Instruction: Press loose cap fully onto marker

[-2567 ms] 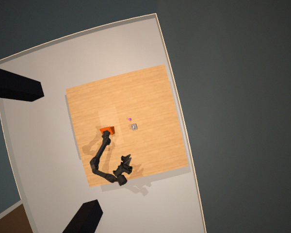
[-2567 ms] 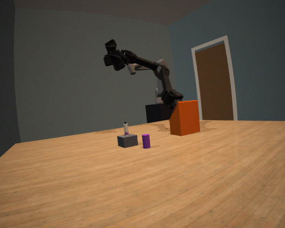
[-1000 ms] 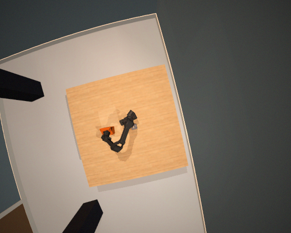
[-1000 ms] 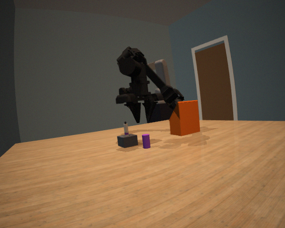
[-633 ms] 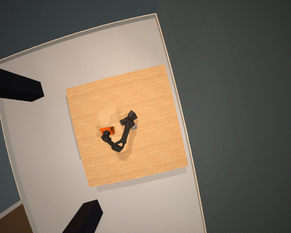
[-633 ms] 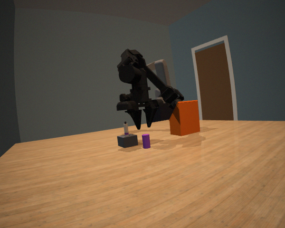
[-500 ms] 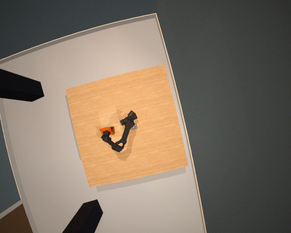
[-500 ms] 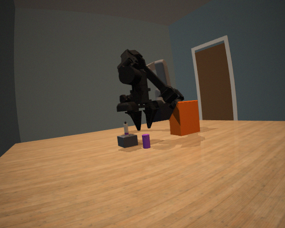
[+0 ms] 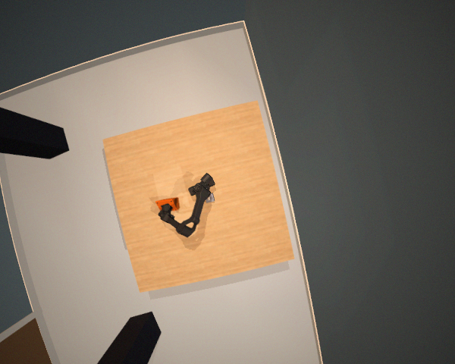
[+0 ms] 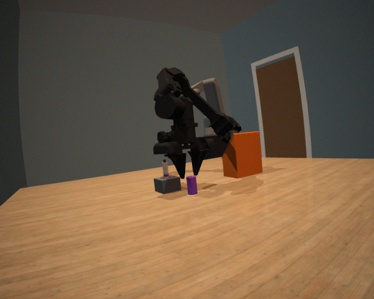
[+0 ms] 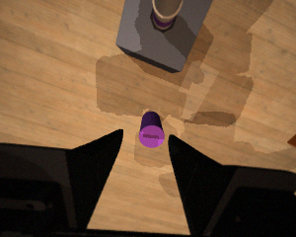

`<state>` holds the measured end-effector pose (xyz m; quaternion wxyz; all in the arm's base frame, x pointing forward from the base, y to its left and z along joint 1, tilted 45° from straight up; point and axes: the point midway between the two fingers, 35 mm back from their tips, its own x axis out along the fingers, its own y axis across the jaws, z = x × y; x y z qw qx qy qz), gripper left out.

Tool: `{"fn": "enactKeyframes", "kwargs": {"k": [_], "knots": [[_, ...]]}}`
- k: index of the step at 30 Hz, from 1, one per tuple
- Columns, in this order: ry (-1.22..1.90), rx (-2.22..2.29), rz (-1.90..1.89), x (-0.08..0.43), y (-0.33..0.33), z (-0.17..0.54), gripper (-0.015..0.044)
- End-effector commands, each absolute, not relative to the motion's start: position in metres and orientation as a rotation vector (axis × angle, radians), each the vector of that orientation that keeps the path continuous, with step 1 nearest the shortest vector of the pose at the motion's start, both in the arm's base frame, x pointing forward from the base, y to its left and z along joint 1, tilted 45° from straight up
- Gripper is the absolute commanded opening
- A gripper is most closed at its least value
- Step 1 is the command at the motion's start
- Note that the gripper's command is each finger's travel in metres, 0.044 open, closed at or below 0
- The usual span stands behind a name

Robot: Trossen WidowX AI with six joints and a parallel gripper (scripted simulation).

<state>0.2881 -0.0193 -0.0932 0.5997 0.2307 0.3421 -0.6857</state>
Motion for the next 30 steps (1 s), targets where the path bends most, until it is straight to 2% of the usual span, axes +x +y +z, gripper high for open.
{"fn": "enactKeyframes", "kwargs": {"k": [1, 23, 26, 30], "knots": [[0.803, 0.512, -1.598, 0.282, -0.027, -0.102, 0.0239], [0.802, 0.511, -1.599, 0.276, -0.043, -0.119, 0.0239], [0.802, 0.511, -1.599, 0.276, -0.043, -0.119, 0.0160], [0.802, 0.511, -1.599, 0.276, -0.043, -0.119, 0.0133]]}}
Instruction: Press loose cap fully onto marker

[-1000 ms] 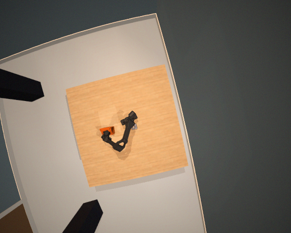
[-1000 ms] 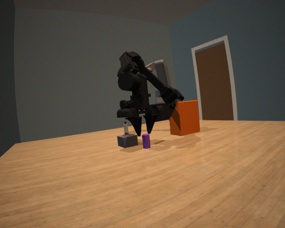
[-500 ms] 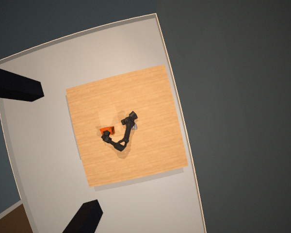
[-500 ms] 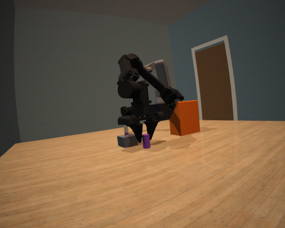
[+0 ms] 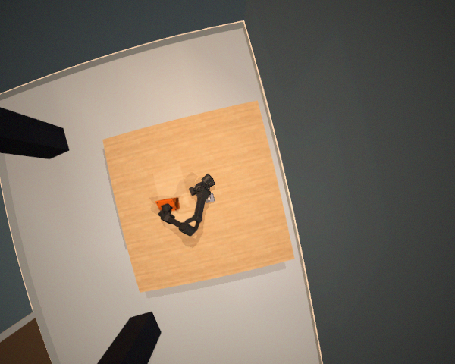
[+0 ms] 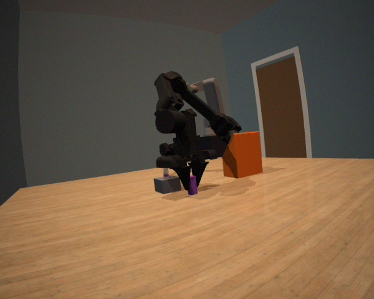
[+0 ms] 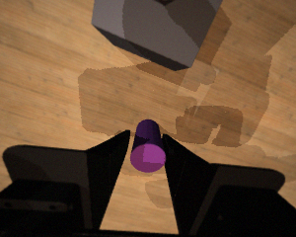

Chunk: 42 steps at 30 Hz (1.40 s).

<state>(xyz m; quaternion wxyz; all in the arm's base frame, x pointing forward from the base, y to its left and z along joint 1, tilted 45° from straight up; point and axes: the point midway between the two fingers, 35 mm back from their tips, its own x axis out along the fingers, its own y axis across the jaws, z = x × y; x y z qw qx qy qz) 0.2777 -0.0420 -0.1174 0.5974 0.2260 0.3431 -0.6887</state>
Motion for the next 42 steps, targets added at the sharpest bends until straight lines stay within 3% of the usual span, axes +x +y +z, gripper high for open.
{"fn": "enactKeyframes", "kwargs": {"k": [1, 7, 11, 28, 42], "knots": [[0.802, 0.511, -1.599, 0.276, -0.043, -0.119, 0.0126], [0.802, 0.511, -1.599, 0.276, -0.043, -0.119, 0.0086], [0.802, 0.512, -1.598, 0.279, -0.038, -0.114, 0.0000], [0.804, 0.513, -1.598, 0.289, -0.001, -0.076, 0.0000], [0.804, 0.513, -1.597, 0.304, -0.015, -0.031, 0.0000]]}}
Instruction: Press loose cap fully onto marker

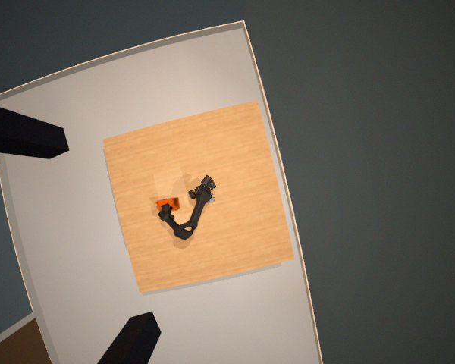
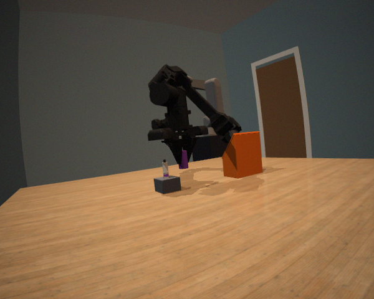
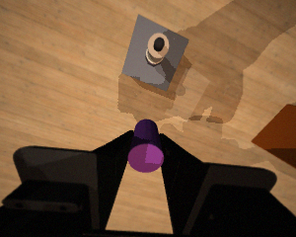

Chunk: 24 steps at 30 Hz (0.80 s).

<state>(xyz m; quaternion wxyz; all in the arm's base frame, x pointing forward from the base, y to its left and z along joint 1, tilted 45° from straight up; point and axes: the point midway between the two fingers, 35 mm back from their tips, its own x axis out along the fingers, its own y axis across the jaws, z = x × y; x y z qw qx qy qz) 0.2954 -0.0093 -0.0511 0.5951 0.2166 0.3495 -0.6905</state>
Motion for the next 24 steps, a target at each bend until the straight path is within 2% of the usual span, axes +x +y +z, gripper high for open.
{"fn": "enactKeyframes", "kwargs": {"k": [1, 13, 24], "knots": [[0.804, 0.513, -1.597, 0.305, -0.017, -0.027, 0.0000], [0.802, 0.510, -1.599, 0.313, -0.038, 0.031, 0.0000], [0.802, 0.509, -1.600, 0.312, -0.043, 0.030, 0.0000]]}}
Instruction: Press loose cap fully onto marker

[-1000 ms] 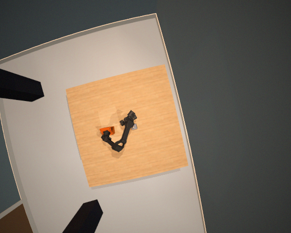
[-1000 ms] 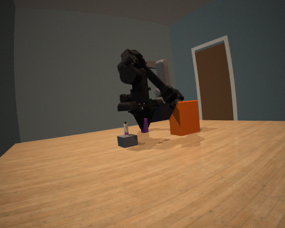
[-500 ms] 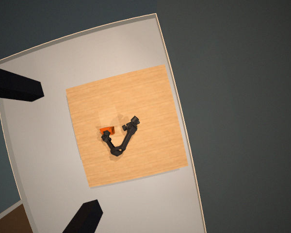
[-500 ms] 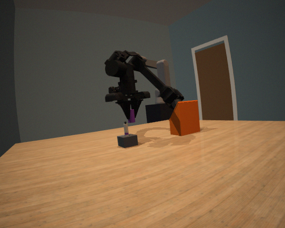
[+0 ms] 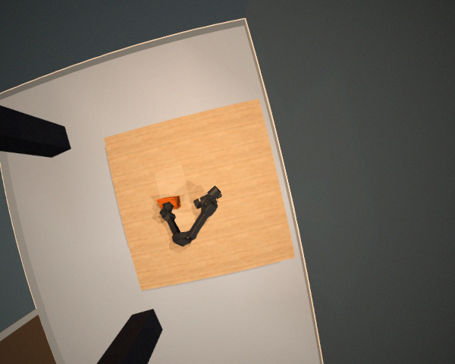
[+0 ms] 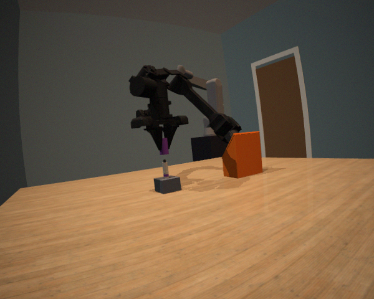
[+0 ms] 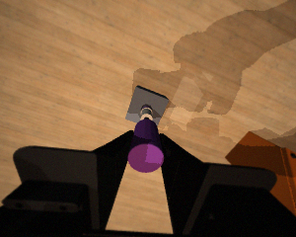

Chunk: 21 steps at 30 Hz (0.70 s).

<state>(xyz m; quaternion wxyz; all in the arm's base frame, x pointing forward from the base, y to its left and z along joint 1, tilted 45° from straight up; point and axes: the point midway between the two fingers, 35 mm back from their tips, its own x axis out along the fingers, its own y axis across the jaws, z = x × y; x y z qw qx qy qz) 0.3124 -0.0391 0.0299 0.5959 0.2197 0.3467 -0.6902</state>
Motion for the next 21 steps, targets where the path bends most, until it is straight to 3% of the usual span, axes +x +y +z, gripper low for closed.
{"fn": "enactKeyframes", "kwargs": {"k": [1, 21], "knots": [[0.802, 0.509, -1.600, 0.312, -0.043, 0.030, 0.0000], [0.802, 0.510, -1.599, 0.308, -0.062, 0.010, 0.0000]]}}
